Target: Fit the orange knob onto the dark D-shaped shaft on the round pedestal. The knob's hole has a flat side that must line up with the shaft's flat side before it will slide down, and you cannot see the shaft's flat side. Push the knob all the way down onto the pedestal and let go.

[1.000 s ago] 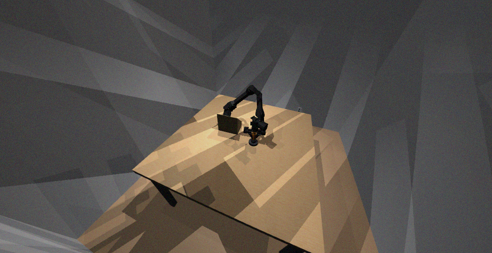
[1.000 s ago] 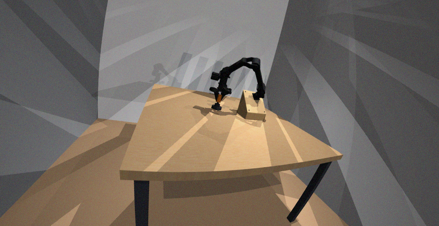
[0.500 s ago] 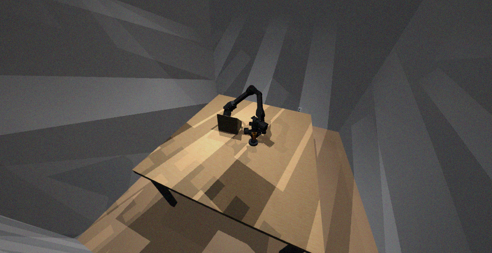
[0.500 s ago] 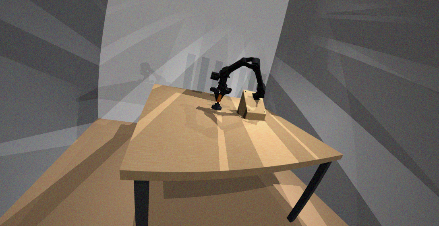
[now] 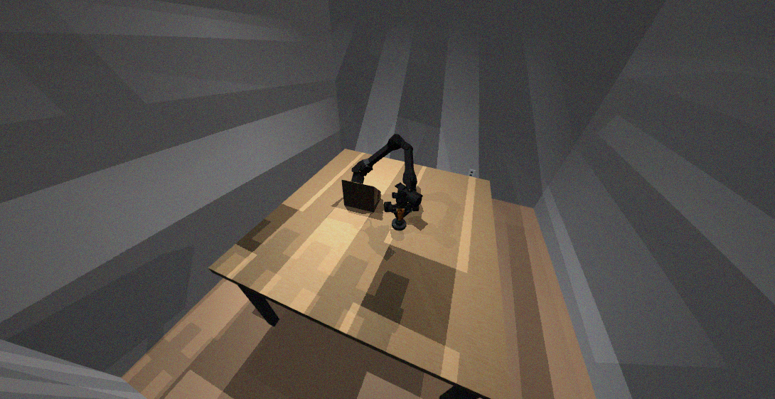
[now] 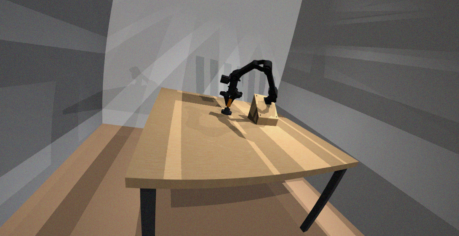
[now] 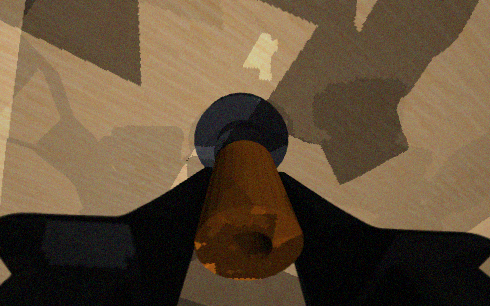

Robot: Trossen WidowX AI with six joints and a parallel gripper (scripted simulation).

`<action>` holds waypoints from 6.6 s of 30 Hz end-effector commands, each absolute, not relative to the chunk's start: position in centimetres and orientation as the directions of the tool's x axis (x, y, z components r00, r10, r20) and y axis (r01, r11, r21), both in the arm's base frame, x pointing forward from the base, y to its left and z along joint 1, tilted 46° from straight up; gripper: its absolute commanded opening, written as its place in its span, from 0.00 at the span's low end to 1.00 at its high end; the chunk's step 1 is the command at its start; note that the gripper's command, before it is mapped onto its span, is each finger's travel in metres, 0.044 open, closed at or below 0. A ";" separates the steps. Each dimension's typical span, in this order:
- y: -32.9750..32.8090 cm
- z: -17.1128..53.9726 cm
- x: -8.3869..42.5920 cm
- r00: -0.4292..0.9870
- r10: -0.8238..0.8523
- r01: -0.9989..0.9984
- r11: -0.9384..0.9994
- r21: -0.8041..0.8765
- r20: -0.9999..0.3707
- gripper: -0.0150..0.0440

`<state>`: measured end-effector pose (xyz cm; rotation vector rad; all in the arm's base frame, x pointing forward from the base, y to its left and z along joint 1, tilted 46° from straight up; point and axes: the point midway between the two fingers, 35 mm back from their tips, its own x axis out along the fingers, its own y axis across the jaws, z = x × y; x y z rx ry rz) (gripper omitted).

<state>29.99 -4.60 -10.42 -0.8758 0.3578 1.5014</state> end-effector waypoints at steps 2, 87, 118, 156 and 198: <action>-4.6 -10.4 29.8 0.091 0.708 -0.946 -0.158 -0.282 -0.701 0.25; -4.9 -10.3 30.0 0.091 0.707 -0.848 -0.314 -0.427 -0.701 0.25; -4.4 -10.5 29.8 0.091 0.708 -0.739 -0.424 -0.524 -0.701 0.25; -3.2 -11.6 30.0 0.089 0.706 -0.729 -0.435 -0.529 -0.703 0.25; -10.2 -5.1 29.0 0.089 0.703 -0.730 -0.436 -0.527 -0.705 1.00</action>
